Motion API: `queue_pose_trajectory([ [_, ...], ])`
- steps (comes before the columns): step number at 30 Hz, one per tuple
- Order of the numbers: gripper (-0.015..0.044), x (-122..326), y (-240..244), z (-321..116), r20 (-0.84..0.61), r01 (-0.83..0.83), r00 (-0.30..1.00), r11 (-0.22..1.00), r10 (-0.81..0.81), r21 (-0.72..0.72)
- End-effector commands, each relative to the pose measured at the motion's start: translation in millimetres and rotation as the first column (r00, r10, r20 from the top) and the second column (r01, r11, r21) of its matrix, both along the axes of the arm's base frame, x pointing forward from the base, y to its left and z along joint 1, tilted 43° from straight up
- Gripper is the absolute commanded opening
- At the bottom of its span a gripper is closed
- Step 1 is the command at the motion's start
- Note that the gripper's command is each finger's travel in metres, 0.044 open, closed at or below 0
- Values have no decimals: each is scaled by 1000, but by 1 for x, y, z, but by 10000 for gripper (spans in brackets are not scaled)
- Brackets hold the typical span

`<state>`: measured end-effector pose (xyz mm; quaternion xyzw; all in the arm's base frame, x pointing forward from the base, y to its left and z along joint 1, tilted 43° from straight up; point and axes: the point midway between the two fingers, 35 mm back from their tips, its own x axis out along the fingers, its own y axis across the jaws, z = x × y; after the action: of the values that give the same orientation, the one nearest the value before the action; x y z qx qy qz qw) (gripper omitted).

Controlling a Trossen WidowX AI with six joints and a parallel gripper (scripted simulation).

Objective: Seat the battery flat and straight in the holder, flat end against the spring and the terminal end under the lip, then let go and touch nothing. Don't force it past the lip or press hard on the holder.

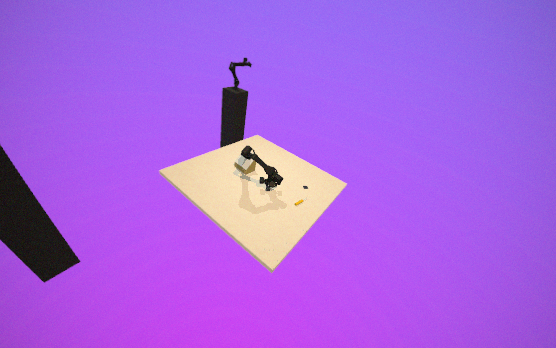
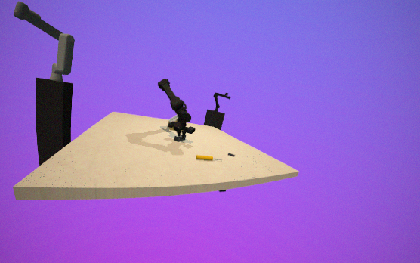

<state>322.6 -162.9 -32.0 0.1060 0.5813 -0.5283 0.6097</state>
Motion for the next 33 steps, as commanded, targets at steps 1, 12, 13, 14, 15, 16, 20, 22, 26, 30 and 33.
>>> queue_pose_trajectory([
  [1,81,2,-5,1,20,-7,1000,1000,7,-30],
  [12,81,-1,-5,-1,47,-30,998,997,33,-72],
  [13,81,-1,-5,-1,49,-32,998,997,35,-76],
  [14,81,-1,-5,-1,52,-34,998,996,38,-80],
  [15,81,-1,-5,-1,54,-36,998,996,41,-84],
  [16,81,-1,-5,-1,57,-38,997,995,43,-88],
  [20,81,-2,-4,-1,67,-47,996,993,54,-104],
  [22,81,-2,-4,-1,71,-51,996,992,59,-112],
  [26,81,-3,-4,-2,81,-60,994,990,71,-129],
  [30,81,-3,-4,-2,90,-69,992,987,83,-145],
  [33,81,-4,-4,-2,97,-76,991,984,92,-158],
])
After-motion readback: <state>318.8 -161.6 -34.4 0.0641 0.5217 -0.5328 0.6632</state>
